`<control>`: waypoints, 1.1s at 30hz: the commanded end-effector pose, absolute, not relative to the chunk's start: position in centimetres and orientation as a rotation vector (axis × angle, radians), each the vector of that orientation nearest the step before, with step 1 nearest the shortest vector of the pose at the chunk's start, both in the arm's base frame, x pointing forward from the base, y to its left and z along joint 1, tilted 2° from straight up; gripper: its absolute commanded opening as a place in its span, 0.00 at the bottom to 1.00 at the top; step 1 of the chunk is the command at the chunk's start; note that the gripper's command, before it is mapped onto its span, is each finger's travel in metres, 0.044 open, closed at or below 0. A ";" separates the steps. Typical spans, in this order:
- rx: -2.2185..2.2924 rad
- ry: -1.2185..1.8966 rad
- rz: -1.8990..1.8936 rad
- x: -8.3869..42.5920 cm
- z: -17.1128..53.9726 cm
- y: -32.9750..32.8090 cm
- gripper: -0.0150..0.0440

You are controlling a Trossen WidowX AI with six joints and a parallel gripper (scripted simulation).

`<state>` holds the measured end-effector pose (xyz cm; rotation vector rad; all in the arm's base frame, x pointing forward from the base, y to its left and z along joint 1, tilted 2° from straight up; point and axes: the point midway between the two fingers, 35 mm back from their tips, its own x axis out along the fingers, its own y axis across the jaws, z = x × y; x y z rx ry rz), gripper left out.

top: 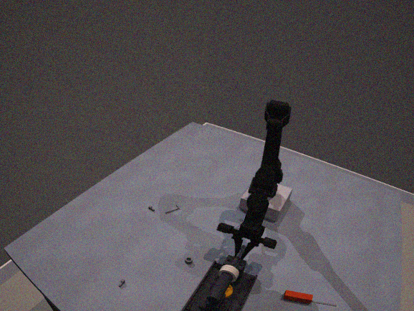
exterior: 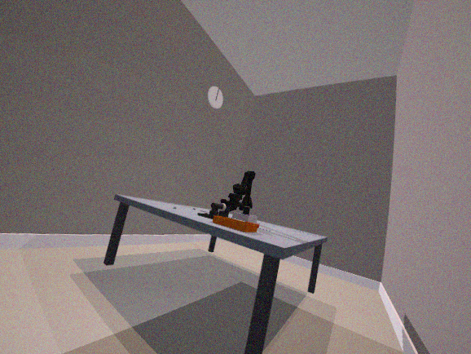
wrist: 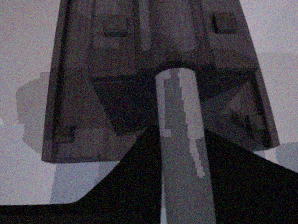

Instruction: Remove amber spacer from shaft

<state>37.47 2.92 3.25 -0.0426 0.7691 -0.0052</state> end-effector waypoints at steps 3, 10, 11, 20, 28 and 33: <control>-0.044 0.760 -0.002 37.9 3.5 3.0 0.25; -0.044 0.760 -0.002 38.1 3.5 3.0 0.25; -0.044 0.760 -0.002 38.1 3.5 3.0 0.25; -0.044 0.760 -0.002 38.3 3.6 3.0 0.25; -0.043 0.772 -0.005 37.9 3.2 2.9 0.34; -0.043 0.772 -0.005 37.9 3.2 2.9 0.57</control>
